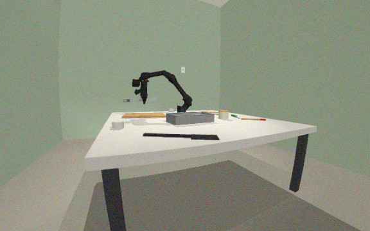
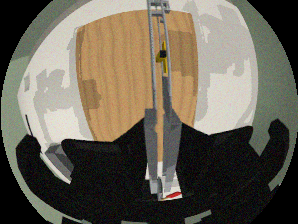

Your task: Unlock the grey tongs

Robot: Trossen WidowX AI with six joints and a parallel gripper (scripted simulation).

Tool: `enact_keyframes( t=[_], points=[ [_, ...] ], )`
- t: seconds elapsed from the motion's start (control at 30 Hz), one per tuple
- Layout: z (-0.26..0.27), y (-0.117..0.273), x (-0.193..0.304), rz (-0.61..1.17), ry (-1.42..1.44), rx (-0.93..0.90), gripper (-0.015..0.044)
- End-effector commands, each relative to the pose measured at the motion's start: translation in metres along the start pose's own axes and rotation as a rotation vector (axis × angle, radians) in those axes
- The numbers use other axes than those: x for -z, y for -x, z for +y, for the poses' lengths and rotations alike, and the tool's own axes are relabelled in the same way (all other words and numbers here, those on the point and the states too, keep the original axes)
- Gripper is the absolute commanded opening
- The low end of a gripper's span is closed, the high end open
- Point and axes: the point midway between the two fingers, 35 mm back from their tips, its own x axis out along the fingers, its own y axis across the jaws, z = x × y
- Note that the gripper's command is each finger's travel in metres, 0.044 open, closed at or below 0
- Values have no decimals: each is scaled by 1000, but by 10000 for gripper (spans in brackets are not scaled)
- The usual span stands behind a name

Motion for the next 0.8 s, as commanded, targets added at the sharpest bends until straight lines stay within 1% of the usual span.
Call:
enact_keyframes(
  t=[0.0,0.77],
  points=[
    [-1,-5,-1,-7,2,3,-150],
    [-1,-43,2,-7,0,3,-150]
  ],
)
